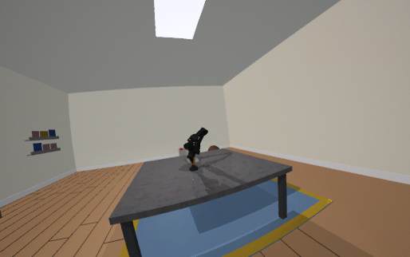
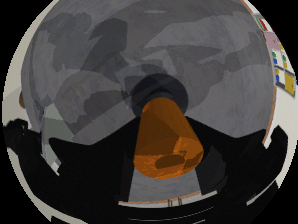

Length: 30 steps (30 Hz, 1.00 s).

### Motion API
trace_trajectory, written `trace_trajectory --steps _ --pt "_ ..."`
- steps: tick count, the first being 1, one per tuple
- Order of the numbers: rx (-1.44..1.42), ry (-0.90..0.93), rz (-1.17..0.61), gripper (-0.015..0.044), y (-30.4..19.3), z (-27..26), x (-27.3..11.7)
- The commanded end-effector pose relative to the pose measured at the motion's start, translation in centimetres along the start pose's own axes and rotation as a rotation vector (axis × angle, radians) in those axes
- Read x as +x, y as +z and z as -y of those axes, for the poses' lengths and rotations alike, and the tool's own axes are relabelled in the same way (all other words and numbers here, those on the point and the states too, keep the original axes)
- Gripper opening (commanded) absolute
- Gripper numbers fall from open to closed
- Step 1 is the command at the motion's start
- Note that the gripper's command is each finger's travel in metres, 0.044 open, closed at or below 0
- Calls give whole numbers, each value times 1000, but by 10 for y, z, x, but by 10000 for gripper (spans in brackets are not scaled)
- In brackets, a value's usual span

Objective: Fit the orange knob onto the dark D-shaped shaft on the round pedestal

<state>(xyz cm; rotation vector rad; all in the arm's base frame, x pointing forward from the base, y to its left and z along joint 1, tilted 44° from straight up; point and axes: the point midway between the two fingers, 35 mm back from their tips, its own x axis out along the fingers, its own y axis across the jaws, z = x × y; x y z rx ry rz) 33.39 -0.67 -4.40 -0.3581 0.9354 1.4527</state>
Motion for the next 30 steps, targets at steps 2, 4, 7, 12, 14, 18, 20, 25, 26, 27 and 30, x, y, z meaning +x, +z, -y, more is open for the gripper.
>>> trace_trajectory --steps 2,4,7,12,14,18,20,25,26,27,30 --pt "-85 -7 0 0 0 2 -4" --pt "-166 -7 -1 0 0 2 -4" --pt "-207 -7 -1 0 0 4 -3" --pt "-207 -7 -1 0 -2 5 -1" --pt "-207 -7 -1 0 -1 5 1" --pt "-207 -7 -1 0 -2 5 2" --pt "-207 -7 -1 0 -2 5 1" --pt "-207 -7 -1 0 -1 3 2" --pt "-207 -7 -1 0 -1 3 2" --pt "-207 -7 -1 0 -1 3 2" --pt "-207 -7 -1 0 -1 3 1"
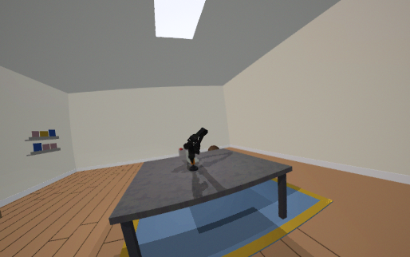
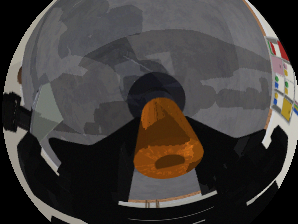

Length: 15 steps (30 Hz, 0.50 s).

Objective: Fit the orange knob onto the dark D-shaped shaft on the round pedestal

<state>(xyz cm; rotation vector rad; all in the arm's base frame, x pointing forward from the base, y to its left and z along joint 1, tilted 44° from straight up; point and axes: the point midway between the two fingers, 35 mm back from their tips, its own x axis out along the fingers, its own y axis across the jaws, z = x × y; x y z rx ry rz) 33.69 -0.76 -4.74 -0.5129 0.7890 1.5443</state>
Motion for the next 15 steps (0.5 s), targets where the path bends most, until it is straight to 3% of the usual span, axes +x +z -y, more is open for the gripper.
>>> trace_trajectory --steps 1,15 --pt "-4 1 2 0 1 -1 -2" --pt "-213 1 2 0 2 -2 -5"
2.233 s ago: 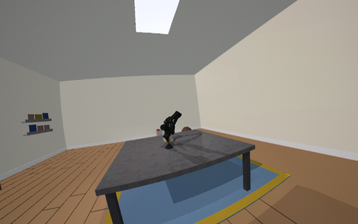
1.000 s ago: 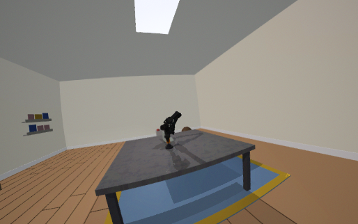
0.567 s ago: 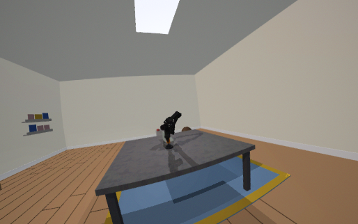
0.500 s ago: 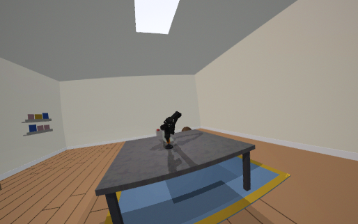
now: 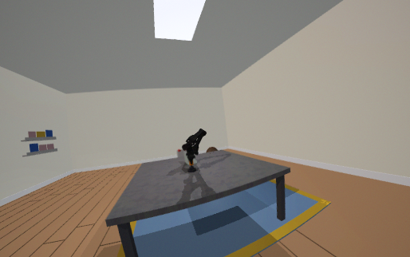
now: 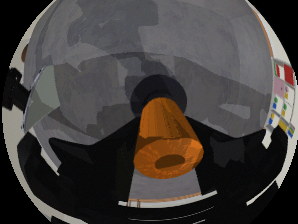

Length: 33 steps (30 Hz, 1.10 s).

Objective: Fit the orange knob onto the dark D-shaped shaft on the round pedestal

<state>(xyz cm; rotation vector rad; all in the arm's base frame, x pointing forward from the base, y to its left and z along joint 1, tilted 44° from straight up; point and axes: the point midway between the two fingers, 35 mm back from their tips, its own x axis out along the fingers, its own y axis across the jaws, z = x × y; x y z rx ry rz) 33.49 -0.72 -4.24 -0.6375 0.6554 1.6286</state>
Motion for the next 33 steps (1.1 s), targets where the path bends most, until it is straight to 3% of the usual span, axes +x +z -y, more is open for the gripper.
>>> trace_trajectory --steps 1,24,33 --pt "-37 -5 -2 0 -1 1 -1" --pt "-37 -5 -2 0 -2 2 -2" --pt "-246 -5 -2 0 0 -1 -2"
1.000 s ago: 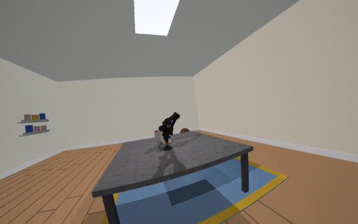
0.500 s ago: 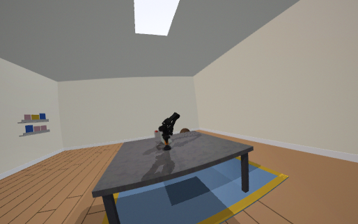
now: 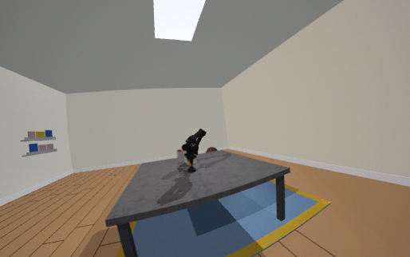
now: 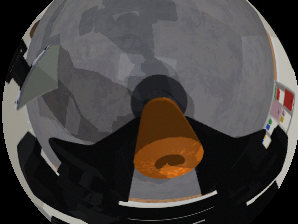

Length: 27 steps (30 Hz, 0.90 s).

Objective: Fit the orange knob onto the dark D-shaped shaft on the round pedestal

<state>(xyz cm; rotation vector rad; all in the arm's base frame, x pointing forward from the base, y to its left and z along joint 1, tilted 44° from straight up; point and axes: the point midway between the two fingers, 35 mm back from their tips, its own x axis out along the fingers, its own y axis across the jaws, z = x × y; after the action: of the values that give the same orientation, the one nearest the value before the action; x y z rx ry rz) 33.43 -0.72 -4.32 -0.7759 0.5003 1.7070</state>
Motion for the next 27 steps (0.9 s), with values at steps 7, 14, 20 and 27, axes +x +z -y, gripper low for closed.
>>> trace_trajectory --steps 7,14,20,27 --pt "-52 -6 -4 0 0 0 -1" --pt "-52 -6 -4 0 -2 2 0" --pt "-52 -6 -4 0 -1 4 -2" --pt "-52 -6 -4 0 0 2 -1"
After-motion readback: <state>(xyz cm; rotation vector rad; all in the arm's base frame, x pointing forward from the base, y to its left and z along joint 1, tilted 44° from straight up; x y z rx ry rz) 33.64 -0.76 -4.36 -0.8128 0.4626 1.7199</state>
